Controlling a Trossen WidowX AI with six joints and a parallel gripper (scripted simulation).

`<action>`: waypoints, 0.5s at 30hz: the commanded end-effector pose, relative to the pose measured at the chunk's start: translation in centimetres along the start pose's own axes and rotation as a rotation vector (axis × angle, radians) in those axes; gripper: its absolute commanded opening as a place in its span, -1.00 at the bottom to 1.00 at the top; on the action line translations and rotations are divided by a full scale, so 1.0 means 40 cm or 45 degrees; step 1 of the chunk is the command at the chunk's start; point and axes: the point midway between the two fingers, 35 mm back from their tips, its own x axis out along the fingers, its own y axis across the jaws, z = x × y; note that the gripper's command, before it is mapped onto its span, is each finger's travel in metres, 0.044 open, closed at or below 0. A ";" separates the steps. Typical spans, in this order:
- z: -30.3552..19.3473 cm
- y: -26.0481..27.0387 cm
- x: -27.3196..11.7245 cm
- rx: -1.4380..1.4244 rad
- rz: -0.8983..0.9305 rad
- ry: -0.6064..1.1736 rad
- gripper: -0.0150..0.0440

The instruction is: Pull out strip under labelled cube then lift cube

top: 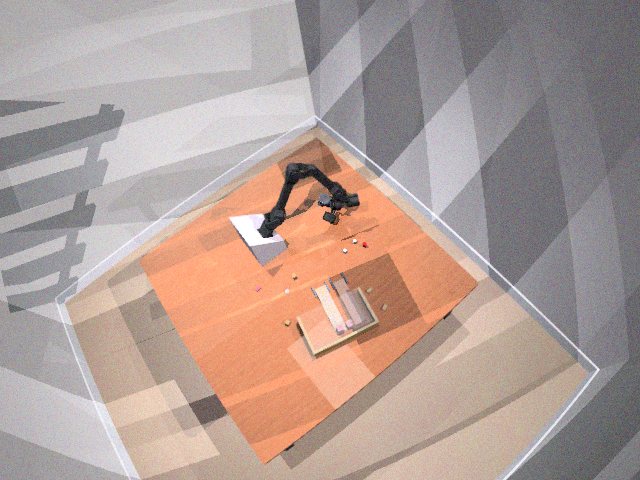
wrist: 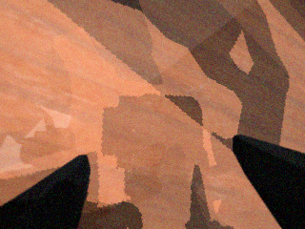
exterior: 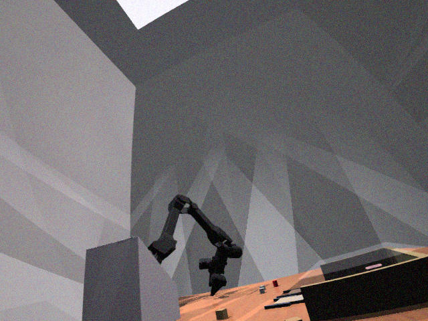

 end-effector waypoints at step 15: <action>0.047 -0.045 -0.094 -0.001 0.002 0.000 0.86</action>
